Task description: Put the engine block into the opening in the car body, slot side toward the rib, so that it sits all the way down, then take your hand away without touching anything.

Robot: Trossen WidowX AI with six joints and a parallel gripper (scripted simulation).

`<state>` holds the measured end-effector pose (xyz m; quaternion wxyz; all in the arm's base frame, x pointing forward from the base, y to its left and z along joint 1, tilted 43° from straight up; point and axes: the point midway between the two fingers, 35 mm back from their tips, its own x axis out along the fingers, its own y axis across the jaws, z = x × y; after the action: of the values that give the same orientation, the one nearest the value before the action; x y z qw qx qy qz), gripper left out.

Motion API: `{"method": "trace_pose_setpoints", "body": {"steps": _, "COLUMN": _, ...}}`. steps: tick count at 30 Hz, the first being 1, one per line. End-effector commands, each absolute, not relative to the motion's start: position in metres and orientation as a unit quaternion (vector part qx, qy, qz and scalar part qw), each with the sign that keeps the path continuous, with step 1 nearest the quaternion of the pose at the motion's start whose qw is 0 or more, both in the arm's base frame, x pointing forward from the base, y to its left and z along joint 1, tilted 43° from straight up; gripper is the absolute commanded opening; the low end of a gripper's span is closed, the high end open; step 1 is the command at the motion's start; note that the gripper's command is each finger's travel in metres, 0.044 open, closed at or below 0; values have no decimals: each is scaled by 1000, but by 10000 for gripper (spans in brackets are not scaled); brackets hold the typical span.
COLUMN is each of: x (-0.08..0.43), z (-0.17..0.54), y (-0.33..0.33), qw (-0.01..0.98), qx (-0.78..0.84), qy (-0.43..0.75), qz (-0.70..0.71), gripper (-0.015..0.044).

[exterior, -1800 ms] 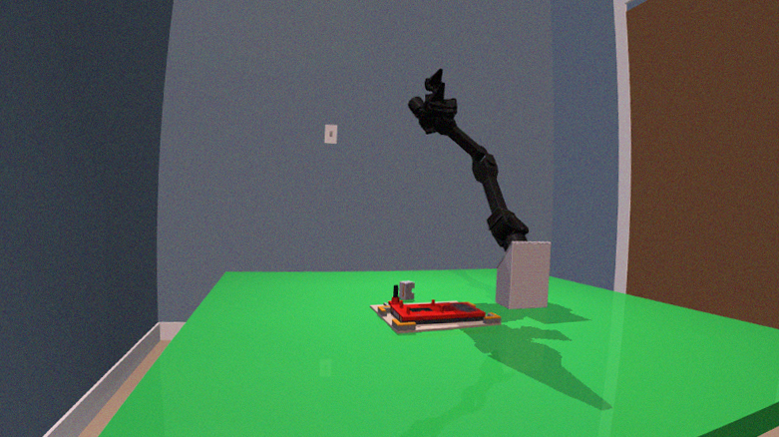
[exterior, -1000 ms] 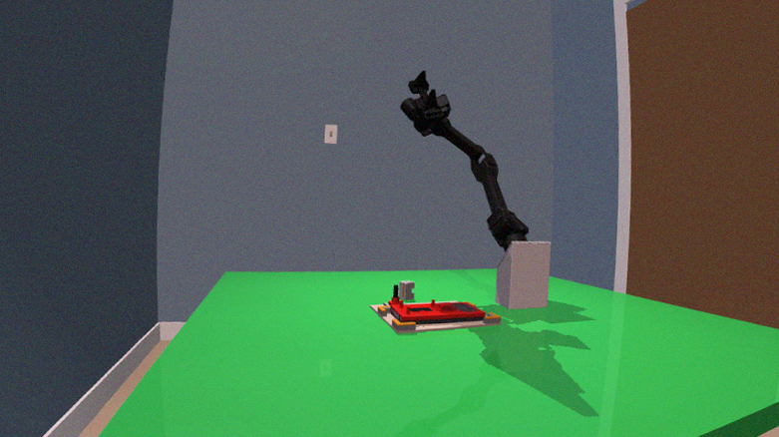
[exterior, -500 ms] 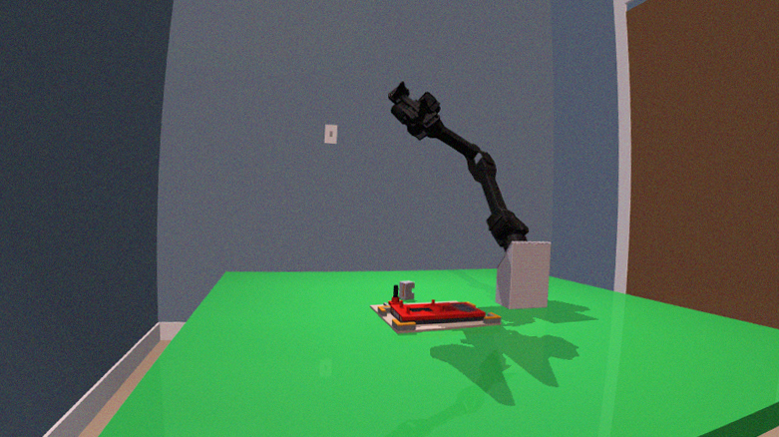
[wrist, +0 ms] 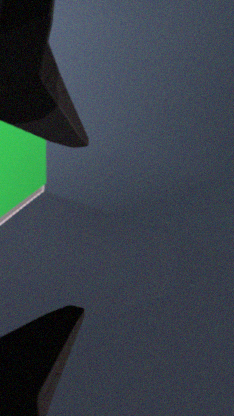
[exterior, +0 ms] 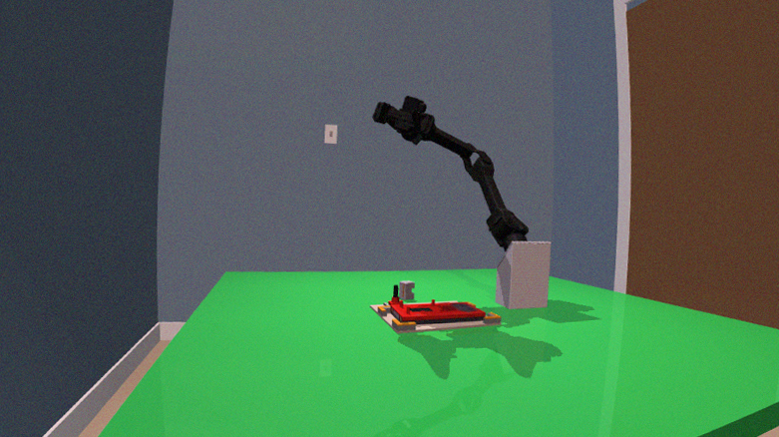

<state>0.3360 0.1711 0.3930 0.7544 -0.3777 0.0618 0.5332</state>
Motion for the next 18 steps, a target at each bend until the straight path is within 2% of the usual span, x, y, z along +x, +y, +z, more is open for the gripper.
{"method": "trace_pose_setpoints", "body": {"steps": 1, "x": 346, "z": 374, "y": 164, "qw": 774, "qx": -349, "qy": 120, "qz": 514, "gripper": 440}}
{"method": "trace_pose_setpoints", "body": {"steps": 18, "x": 373, "z": 303, "y": 127, "qw": 833, "qx": -220, "qy": 335, "qz": 382, "gripper": 440}}
